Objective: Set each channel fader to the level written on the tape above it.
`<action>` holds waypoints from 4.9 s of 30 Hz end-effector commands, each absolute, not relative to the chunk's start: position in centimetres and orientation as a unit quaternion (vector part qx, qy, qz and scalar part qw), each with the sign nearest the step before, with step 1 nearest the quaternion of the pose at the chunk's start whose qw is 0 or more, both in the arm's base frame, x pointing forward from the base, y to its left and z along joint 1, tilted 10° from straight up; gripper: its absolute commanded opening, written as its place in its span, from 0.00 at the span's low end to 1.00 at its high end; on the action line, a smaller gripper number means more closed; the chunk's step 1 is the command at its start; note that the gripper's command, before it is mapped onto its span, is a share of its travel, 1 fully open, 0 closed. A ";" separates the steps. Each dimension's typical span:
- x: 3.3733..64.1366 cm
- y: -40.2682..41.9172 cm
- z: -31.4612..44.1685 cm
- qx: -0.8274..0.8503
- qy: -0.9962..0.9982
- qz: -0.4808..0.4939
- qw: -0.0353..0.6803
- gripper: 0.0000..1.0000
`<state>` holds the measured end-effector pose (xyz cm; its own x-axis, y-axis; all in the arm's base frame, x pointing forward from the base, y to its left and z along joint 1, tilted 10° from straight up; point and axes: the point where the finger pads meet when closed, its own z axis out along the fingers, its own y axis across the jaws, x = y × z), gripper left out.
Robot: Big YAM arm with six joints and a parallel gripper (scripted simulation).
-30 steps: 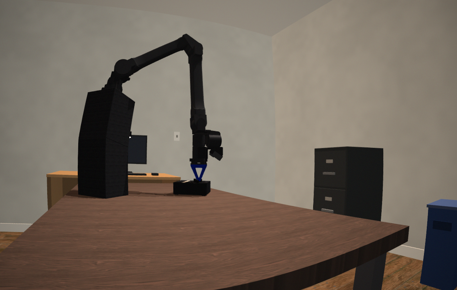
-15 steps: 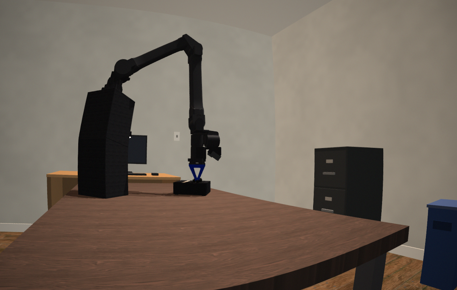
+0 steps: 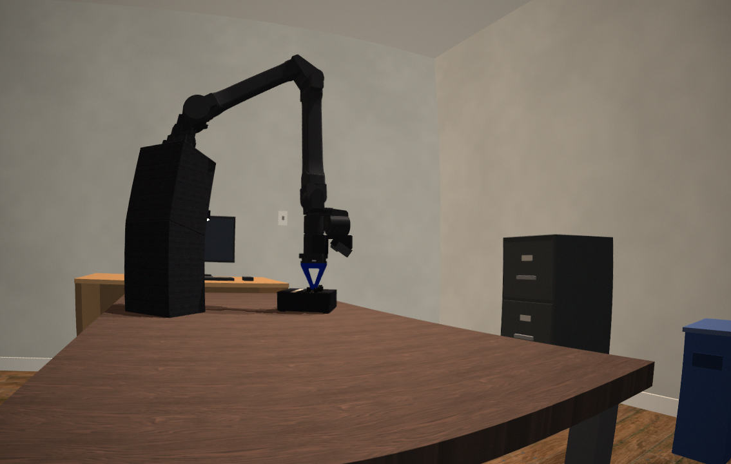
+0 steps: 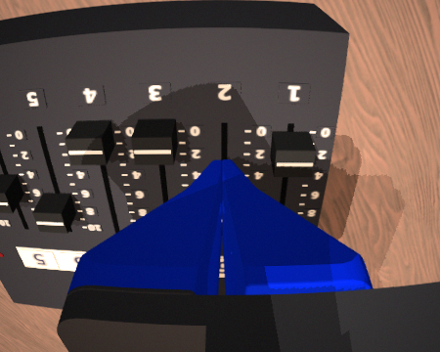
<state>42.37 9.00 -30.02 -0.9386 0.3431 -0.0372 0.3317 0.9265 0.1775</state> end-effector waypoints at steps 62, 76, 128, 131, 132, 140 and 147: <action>43.3 8.2 -27.6 0.173 0.980 0.086 0.041 0.00; 42.9 8.2 -24.9 0.169 0.981 0.087 0.041 0.00; 39.8 9.5 -25.5 0.175 0.980 0.088 0.045 0.00; 39.8 9.5 -25.5 0.175 0.980 0.088 0.045 0.00; 39.8 9.5 -25.5 0.175 0.980 0.088 0.045 0.00; 39.8 9.5 -25.6 0.175 0.980 0.088 0.045 0.00; 39.2 9.5 -26.6 0.174 0.980 0.085 0.038 0.00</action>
